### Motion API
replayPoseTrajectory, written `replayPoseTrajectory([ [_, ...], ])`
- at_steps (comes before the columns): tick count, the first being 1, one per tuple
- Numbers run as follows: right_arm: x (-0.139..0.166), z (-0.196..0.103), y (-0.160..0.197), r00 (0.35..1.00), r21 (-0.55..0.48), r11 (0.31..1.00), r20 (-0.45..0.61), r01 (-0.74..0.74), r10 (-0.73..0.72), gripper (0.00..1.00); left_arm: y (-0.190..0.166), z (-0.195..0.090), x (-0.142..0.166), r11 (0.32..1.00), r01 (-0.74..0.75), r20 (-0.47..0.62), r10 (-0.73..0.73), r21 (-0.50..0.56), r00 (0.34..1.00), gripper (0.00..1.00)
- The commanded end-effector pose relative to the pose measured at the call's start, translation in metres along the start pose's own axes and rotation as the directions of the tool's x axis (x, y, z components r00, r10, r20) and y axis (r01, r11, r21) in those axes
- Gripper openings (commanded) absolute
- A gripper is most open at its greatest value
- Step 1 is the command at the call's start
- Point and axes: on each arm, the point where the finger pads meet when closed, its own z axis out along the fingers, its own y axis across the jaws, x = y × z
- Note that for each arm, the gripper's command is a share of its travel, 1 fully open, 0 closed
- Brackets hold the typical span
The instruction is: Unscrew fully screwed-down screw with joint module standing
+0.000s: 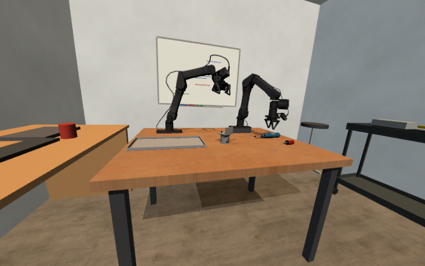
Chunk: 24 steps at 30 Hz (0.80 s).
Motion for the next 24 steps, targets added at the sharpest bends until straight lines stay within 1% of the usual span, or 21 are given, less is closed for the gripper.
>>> replayPoseTrajectory([
  [1,-0.007,-0.001,-0.006,1.0,0.017,1.0,0.013,-0.015,0.015,0.86,-0.023,-0.028,-0.001,0.993,-0.108,0.075,0.105,0.041,0.992,0.65],
  [4,-0.007,-0.001,-0.006,1.0,0.017,1.0,0.013,-0.015,0.015,0.86,-0.035,-0.025,0.01,0.981,-0.195,0.075,0.194,0.013,0.978,0.65],
  [9,-0.007,-0.001,-0.006,1.0,0.017,1.0,0.013,-0.015,0.015,0.86,-0.034,-0.03,0.006,0.983,-0.183,0.086,0.18,0.028,0.98,0.65],
  [10,-0.007,-0.001,-0.006,1.0,0.017,1.0,0.013,-0.015,0.015,0.86,-0.041,-0.038,0.013,0.974,-0.223,0.105,0.218,0.044,0.97,0.65],
  [18,-0.007,-0.001,-0.006,1.0,0.017,1.0,0.013,-0.015,0.015,0.86,-0.072,-0.063,0.05,0.896,-0.44,0.173,0.426,0.051,0.888,0.65],
  [21,-0.007,-0.001,-0.006,1.0,0.017,1.0,0.013,-0.015,0.015,0.86,-0.084,-0.062,0.064,0.856,-0.516,0.175,0.505,0.024,0.845,0.65],
  [24,-0.007,-0.001,-0.006,1.0,0.017,1.0,0.013,-0.015,0.015,0.86,-0.083,-0.066,0.059,0.863,-0.505,0.184,0.491,0.033,0.851,0.65],
])
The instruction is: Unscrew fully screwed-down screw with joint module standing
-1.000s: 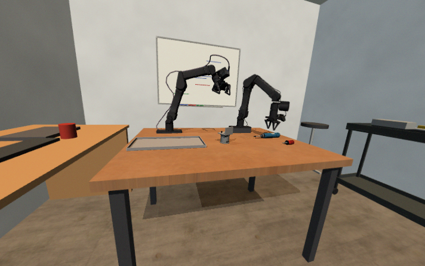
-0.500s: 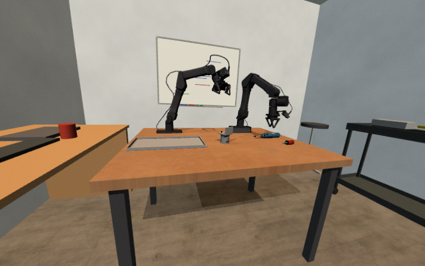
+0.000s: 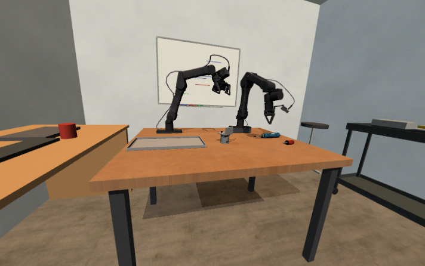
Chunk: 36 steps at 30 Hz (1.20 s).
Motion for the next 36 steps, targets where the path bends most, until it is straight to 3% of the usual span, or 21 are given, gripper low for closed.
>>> replayPoseTrajectory([
  [1,-0.007,-0.001,-0.006,1.0,0.017,1.0,0.013,-0.015,0.015,0.86,0.003,-0.012,-0.013,1.0,-0.012,0.037,0.012,-0.014,0.999,0.65],
  [12,-0.007,-0.001,-0.006,1.0,0.017,1.0,0.013,-0.015,0.015,0.86,-0.053,-0.055,0.022,0.954,-0.299,0.132,0.291,0.039,0.947,0.65],
  [14,-0.007,-0.001,-0.006,1.0,0.017,1.0,0.013,-0.015,0.015,0.86,-0.064,-0.05,0.03,0.934,-0.356,0.123,0.351,0.019,0.928,0.65],
  [19,-0.007,-0.001,-0.006,1.0,0.017,1.0,0.013,-0.015,0.015,0.86,-0.061,-0.054,0.025,0.94,-0.341,0.132,0.335,0.026,0.933,0.65],
  [29,-0.007,-0.001,-0.006,1.0,0.017,1.0,0.013,-0.015,0.015,0.86,-0.105,-0.103,0.076,0.804,-0.592,0.241,0.564,0.061,0.79,0.65],
  [31,-0.007,-0.001,-0.006,1.0,0.017,1.0,0.013,-0.015,0.015,0.86,-0.115,-0.098,0.086,0.768,-0.639,0.232,0.615,0.039,0.754,0.65],
  [36,-0.007,-0.001,-0.006,1.0,0.017,1.0,0.013,-0.015,0.015,0.86,-0.112,-0.102,0.081,0.778,-0.627,0.241,0.601,0.045,0.762,0.65],
])
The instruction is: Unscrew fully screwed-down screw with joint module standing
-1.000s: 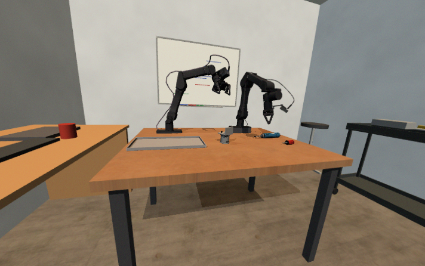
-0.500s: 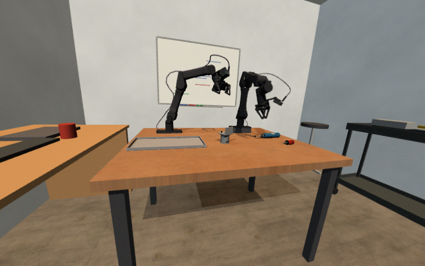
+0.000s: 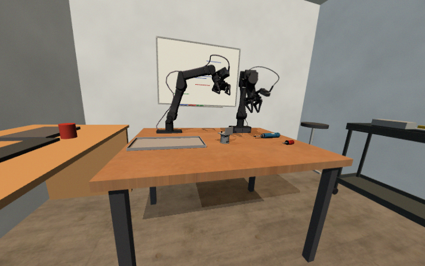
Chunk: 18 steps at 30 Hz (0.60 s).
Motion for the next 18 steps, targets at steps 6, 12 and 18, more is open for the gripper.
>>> replayPoseTrajectory([
  [6,-0.007,-0.001,-0.006,1.0,0.017,1.0,0.013,-0.015,0.015,0.86,-0.032,-0.046,0.001,0.986,-0.166,0.105,0.161,0.035,0.981,0.65],
  [12,-0.007,-0.001,-0.006,1.0,0.017,1.0,0.013,-0.015,0.015,0.86,-0.07,-0.061,0.015,0.944,-0.326,0.135,0.318,0.044,0.938,0.65],
  [18,-0.007,-0.001,-0.006,1.0,0.017,1.0,0.013,-0.015,0.015,0.86,-0.063,-0.064,0.01,0.951,-0.305,0.144,0.296,0.044,0.944,0.65],
])
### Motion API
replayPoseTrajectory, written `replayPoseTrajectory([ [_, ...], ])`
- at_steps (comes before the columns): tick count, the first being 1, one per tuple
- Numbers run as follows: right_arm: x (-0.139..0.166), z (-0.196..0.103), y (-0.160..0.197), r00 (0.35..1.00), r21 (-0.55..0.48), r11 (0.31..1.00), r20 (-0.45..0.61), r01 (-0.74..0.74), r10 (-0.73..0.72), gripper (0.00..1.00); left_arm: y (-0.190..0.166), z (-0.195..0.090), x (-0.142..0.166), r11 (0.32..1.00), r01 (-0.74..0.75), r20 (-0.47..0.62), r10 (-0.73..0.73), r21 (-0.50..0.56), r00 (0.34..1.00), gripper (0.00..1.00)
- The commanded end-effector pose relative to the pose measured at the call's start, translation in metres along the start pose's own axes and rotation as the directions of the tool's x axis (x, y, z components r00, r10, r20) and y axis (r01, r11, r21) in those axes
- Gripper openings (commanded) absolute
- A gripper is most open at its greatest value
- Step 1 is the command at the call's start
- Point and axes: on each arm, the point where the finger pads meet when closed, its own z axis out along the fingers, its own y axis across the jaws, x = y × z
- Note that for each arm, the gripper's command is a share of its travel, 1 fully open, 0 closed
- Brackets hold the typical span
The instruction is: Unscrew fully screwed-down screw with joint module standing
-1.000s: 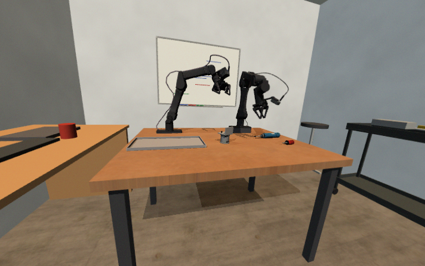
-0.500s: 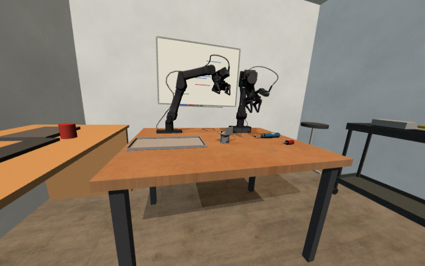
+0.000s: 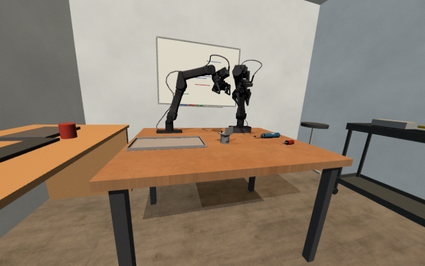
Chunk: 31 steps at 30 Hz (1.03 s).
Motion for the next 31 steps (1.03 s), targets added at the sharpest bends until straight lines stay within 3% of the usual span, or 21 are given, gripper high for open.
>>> replayPoseTrajectory([
  [1,-0.0074,-0.0012,-0.0059,1.0,0.017,1.0,0.013,-0.015,0.015,0.86,0.0094,-0.0108,-0.0118,1.0,0.006,0.033,-0.006,-0.02,0.999,0.65],
  [31,-0.0074,-0.0012,-0.0059,1.0,0.017,1.0,0.013,-0.015,0.015,0.86,0.0052,-0.0115,-0.0123,1.0,0.004,0.04,-0.004,-0.012,0.999,0.65],
])
